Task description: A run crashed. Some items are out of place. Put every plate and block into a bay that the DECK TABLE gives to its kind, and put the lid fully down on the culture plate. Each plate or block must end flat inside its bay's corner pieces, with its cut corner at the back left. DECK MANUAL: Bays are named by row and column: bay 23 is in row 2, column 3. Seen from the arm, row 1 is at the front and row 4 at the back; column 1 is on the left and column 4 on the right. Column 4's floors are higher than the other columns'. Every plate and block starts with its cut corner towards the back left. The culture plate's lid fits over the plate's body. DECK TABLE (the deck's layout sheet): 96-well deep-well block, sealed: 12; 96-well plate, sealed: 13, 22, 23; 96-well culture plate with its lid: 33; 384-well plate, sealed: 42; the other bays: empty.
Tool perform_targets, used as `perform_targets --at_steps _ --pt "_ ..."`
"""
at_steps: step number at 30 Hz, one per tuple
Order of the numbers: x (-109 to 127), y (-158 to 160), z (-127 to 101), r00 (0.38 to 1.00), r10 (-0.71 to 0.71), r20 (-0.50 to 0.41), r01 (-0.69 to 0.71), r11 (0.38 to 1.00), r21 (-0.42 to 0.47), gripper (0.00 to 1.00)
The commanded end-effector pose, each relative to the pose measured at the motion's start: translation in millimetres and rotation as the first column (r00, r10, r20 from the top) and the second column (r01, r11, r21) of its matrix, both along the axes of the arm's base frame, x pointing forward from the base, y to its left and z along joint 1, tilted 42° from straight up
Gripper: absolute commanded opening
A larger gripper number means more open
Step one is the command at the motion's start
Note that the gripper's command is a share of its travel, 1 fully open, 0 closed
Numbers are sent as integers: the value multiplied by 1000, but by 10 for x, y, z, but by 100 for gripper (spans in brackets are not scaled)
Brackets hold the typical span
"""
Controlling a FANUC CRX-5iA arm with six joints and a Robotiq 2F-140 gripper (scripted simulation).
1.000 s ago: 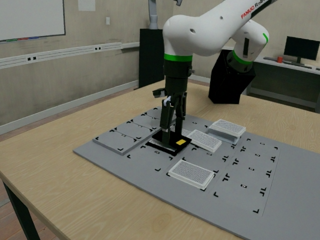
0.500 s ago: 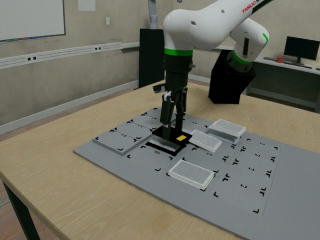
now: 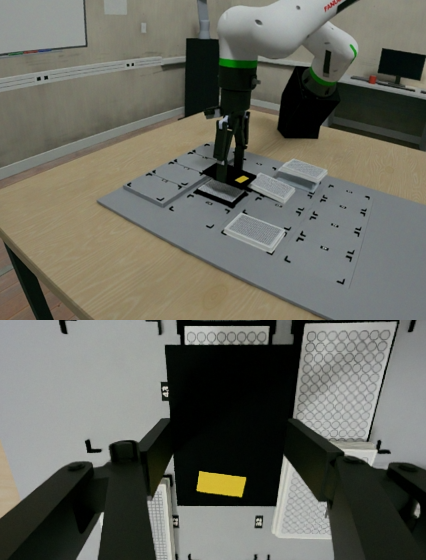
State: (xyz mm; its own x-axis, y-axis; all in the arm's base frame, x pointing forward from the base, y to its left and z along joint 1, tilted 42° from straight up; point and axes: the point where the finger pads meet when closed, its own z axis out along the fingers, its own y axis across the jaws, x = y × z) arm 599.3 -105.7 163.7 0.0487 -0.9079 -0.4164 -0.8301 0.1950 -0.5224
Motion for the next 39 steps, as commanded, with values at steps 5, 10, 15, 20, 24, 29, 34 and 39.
perform_targets --at_steps 5,10,15,20,24,29,34,39 --pt "6 -78 -28 1000 0 2 0 1000 -2 10" --pt "14 -215 -92 1000 0 2 0 1000 -2 10" --pt "17 -243 -105 1000 0 2 0 1000 -2 10" --pt "17 -238 -103 1000 0 2 0 1000 -2 10" --pt "32 -227 -122 1000 0 2 0 1000 -2 10" --pt "68 -199 -170 1000 0 2 0 1000 -2 10" --pt "105 -172 -218 1000 0 2 0 1000 -2 10" --pt "128 -156 -248 1000 0 2 0 1000 -2 10"
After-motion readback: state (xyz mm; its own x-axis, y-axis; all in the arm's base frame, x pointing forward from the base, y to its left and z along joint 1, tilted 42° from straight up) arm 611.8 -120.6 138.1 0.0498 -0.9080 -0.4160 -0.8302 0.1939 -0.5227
